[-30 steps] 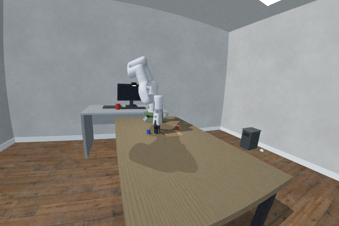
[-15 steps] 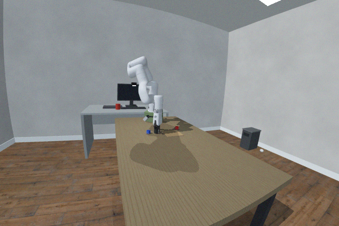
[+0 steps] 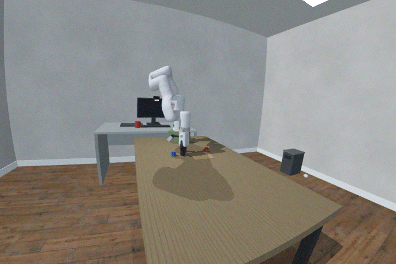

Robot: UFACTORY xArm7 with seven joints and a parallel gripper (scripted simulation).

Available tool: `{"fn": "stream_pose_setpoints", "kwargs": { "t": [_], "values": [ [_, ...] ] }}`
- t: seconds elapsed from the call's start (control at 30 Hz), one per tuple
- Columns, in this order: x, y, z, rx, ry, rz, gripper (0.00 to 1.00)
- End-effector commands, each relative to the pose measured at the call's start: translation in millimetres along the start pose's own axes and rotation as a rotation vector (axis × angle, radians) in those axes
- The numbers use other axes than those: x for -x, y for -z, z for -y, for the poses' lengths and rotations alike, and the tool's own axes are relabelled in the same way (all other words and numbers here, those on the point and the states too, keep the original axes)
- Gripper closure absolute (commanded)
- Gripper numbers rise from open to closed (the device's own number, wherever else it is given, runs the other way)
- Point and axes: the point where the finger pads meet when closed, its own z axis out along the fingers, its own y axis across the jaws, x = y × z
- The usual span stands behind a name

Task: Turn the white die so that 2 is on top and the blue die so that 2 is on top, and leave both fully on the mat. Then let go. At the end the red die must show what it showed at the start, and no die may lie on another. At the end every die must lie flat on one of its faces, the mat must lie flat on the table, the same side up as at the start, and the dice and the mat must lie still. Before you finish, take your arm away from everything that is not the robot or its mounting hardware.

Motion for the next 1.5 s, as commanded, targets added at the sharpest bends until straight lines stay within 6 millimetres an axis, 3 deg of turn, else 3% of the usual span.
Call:
{"fn": "stream_pose_setpoints", "kwargs": {
  "t": [0.0, 0.93, 1.23, 1.47],
  "values": [
    [1, 1, 1, -0.002, 0.001, 0.001, 0.79],
    [1, 2, 1, -0.002, 0.001, 0.001, 0.79],
    [1, 15, 1, -0.002, 0.001, 0.001, 0.79],
    [1, 39, 1, -0.002, 0.001, 0.001, 0.79]
  ]
}}
